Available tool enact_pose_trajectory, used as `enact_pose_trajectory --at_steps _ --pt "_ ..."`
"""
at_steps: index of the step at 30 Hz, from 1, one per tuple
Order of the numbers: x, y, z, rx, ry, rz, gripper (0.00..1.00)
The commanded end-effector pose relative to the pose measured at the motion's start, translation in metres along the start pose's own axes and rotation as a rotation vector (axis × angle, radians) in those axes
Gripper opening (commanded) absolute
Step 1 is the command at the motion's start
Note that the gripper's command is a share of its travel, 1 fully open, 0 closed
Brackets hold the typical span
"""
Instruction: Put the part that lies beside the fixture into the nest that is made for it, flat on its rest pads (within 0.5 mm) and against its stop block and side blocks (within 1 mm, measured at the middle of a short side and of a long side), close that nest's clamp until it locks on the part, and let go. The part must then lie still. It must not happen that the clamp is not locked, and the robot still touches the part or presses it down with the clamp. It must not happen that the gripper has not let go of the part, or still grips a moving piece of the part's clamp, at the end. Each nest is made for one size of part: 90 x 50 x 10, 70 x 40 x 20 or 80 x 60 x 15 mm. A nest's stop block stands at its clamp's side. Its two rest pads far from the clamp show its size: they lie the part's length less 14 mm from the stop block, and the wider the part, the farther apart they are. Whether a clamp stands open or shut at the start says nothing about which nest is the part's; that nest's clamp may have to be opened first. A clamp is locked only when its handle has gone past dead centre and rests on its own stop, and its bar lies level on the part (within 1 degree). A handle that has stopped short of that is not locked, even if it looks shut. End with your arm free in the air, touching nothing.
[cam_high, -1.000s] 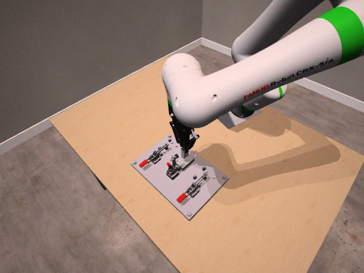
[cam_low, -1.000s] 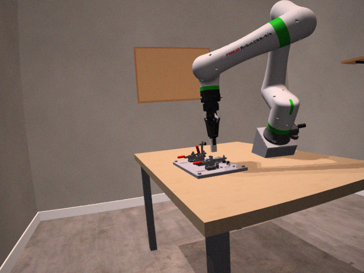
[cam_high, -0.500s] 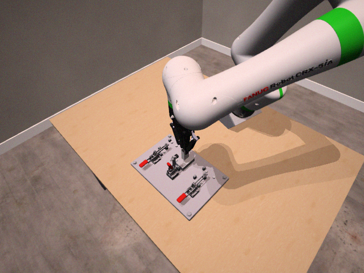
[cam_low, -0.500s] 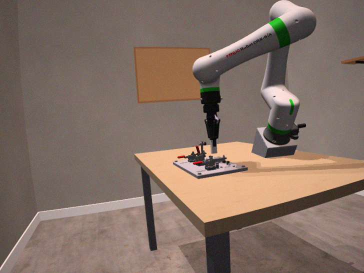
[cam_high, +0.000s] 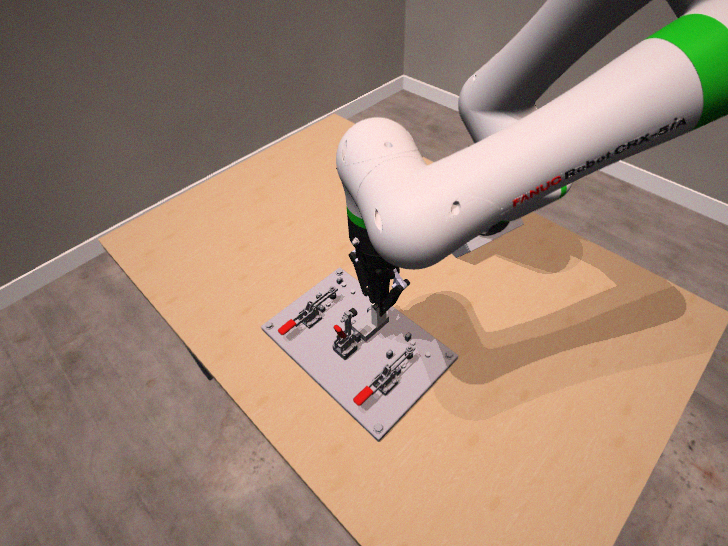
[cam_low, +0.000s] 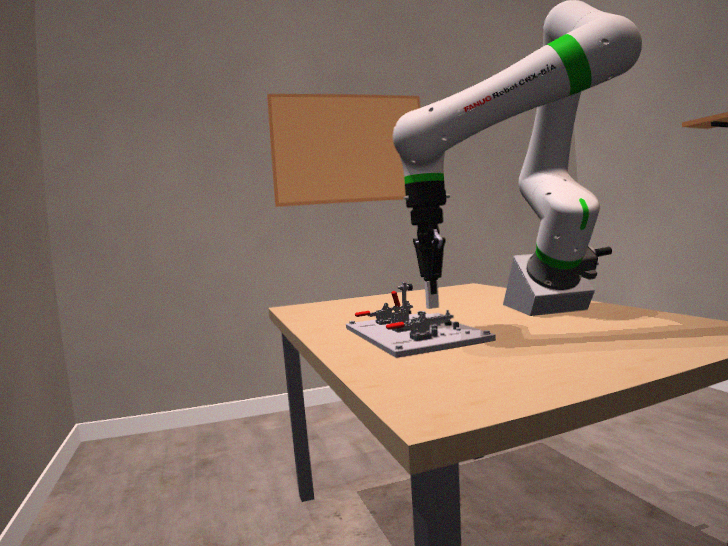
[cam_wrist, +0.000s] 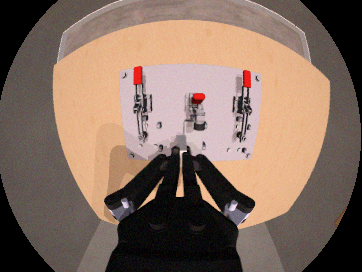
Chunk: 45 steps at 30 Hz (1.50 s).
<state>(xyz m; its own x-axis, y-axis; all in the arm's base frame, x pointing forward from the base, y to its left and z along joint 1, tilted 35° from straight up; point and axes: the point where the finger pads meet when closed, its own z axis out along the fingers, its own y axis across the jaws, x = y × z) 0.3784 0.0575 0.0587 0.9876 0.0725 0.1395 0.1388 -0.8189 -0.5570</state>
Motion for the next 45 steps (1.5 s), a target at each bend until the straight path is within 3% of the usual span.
enact_pose_trajectory --at_steps 1,17,34,45 --pt "0.000 -0.006 0.000 0.000 0.000 0.000 0.00" --pt "0.000 -0.013 0.001 0.000 0.000 0.000 0.00" --pt "0.000 -0.013 0.033 0.000 0.000 0.000 0.00" --pt "0.000 -0.013 0.035 0.000 0.000 0.000 0.00"
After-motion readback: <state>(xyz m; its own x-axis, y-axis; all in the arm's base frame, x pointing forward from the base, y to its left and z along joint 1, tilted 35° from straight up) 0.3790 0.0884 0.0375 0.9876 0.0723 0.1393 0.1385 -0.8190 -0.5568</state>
